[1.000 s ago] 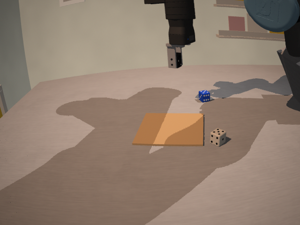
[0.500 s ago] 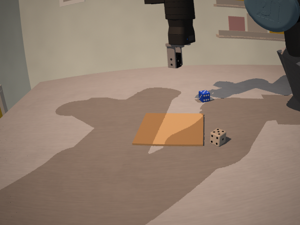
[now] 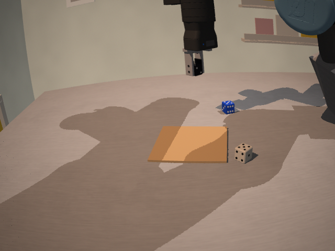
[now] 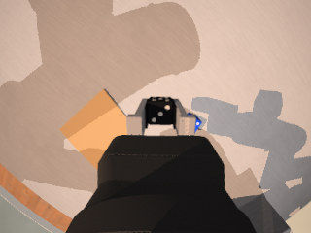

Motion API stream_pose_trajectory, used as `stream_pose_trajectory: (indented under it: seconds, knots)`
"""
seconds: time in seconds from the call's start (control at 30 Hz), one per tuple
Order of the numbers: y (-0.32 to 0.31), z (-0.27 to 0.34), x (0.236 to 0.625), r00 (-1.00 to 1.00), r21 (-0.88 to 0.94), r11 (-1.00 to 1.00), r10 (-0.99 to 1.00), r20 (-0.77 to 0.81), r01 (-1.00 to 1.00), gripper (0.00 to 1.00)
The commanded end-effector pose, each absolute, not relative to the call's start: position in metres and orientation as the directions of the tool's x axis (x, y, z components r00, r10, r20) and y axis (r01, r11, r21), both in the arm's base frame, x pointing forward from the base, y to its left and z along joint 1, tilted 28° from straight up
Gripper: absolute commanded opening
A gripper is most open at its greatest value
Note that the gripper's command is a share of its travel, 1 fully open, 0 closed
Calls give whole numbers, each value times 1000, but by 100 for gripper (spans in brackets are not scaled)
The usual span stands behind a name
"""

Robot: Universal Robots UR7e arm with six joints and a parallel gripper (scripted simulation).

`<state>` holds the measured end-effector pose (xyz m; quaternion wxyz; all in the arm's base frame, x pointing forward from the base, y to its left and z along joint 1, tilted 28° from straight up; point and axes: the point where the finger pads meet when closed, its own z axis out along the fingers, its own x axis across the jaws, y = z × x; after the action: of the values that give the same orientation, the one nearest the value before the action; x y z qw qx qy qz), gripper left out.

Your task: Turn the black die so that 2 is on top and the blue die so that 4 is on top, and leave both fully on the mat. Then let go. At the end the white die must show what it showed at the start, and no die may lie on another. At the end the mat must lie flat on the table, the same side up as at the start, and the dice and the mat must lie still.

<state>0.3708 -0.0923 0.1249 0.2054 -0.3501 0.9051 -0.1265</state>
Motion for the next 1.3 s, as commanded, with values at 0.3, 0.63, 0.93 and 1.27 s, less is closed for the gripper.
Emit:
stream_pose_trajectory:
  seconds: [0.3,0.63,0.93,1.27]
  knots:
    - [-96,124,373,-860,-207,953,-291,-420,-221,49]
    - [-96,122,373,-887,-80,996,-10,-462,31,49]
    - [-94,120,374,-847,45,963,255,-467,265,49]
    - [-89,118,376,-743,170,858,506,-438,484,49]
